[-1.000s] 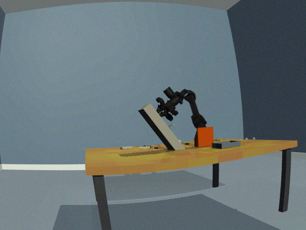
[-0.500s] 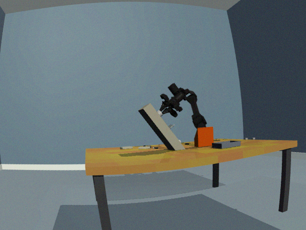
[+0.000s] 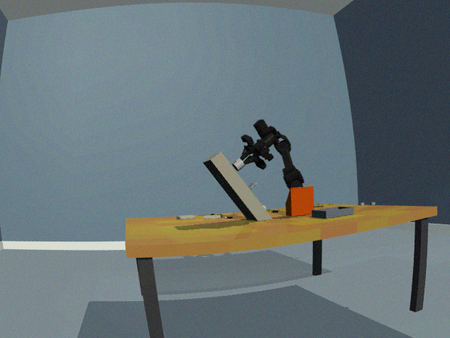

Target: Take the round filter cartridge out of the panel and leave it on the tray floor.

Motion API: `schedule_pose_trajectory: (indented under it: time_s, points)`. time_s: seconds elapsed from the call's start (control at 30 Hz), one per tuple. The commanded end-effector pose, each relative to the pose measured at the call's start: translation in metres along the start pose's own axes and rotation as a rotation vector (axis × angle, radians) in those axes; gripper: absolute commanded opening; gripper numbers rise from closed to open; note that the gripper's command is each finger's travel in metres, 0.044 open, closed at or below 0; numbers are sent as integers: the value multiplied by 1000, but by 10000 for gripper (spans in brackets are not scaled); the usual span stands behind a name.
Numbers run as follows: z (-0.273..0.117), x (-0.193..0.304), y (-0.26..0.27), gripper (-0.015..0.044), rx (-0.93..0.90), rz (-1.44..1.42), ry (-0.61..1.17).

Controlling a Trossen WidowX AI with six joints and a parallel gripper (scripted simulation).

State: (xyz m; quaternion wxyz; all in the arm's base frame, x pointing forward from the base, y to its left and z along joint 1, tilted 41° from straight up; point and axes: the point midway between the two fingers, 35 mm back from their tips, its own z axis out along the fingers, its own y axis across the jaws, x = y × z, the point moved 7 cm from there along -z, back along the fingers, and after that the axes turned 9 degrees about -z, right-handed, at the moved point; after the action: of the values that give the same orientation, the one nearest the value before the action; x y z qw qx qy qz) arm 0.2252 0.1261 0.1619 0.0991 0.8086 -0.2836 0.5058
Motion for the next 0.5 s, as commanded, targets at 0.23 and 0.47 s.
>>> schedule_pose_trajectory:
  time_s: [0.23, 0.47]
  points:
    - [4, -20, 29, 0, 0, 4, 4]
    - [7, -34, 50, 0, 0, 4, 4]
